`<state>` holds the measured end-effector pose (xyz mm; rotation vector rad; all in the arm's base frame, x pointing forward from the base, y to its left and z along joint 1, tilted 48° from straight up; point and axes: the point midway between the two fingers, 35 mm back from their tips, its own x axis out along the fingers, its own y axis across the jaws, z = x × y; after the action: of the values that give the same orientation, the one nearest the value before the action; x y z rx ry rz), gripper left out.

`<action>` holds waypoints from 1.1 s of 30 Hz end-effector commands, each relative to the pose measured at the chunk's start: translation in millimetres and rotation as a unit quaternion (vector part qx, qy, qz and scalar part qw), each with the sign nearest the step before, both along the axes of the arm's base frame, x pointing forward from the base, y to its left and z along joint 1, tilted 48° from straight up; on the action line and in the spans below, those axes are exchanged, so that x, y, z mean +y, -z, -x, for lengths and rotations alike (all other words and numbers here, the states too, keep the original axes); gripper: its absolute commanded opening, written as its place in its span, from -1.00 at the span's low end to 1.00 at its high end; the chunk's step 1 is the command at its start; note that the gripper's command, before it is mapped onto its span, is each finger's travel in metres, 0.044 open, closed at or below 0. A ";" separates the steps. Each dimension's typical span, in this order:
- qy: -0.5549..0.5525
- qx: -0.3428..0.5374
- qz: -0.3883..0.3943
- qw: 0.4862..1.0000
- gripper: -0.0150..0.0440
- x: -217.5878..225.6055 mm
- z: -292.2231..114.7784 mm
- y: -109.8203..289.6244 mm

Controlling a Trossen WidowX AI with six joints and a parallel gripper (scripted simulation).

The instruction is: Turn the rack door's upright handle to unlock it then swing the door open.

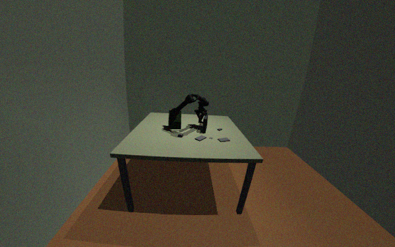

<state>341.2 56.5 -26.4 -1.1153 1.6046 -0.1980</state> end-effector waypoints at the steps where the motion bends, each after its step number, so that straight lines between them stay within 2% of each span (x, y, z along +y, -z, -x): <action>1: 0.074 -0.079 -0.005 0.994 0.51 -2.9 -0.8 -0.1; 8: 0.189 -0.204 -0.016 0.961 0.51 -2.9 -0.8 -0.1; 16: 0.313 -0.339 -0.027 0.887 0.51 -2.9 -0.8 -0.1; 24: 0.424 -0.461 -0.037 0.779 0.51 -2.9 -0.8 -0.1; 33: 0.530 -0.576 -0.047 0.621 0.51 -2.9 -0.8 0.0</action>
<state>341.2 56.4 -26.4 0.1794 0.8923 -1.2195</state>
